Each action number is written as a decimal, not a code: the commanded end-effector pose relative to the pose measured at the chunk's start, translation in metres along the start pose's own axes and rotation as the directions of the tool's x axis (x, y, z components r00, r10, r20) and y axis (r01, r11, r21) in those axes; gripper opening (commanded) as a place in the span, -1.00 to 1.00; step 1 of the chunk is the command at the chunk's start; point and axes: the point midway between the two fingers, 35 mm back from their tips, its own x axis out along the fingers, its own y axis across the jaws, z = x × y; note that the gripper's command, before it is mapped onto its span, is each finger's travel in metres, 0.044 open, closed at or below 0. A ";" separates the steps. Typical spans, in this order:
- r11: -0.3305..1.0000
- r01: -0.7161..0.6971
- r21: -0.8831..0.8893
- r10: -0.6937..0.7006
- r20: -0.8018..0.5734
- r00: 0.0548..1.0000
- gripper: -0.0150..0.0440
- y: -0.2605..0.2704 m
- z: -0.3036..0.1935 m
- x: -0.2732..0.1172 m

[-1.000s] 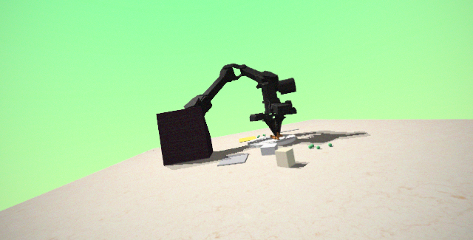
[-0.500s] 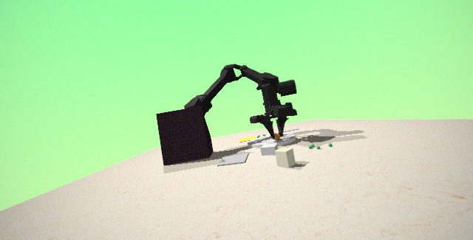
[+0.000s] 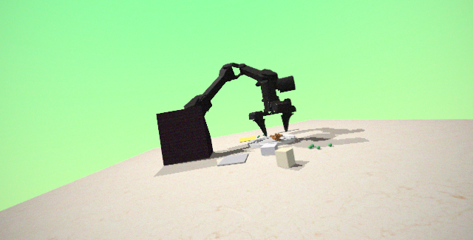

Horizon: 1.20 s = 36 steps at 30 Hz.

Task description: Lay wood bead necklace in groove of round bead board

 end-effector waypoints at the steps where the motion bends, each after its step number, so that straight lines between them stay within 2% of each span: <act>1: 1.000 0.002 -0.003 -0.002 0.001 1.000 1.00 -0.001 0.000 -0.002; 14: 1.000 0.000 -0.006 0.000 0.003 1.000 1.00 -0.001 0.000 -0.006; 23: 0.997 0.000 -0.078 0.000 0.001 1.000 0.20 0.012 -0.058 -0.017; 26: 0.996 0.000 -0.085 0.000 0.001 1.000 -0.07 0.012 -0.064 -0.018; 34: 0.996 0.000 -0.085 0.000 0.000 1.000 -0.08 0.012 -0.064 -0.002; 36: 0.996 0.000 -0.089 0.000 0.005 1.000 -0.08 0.013 -0.062 -0.010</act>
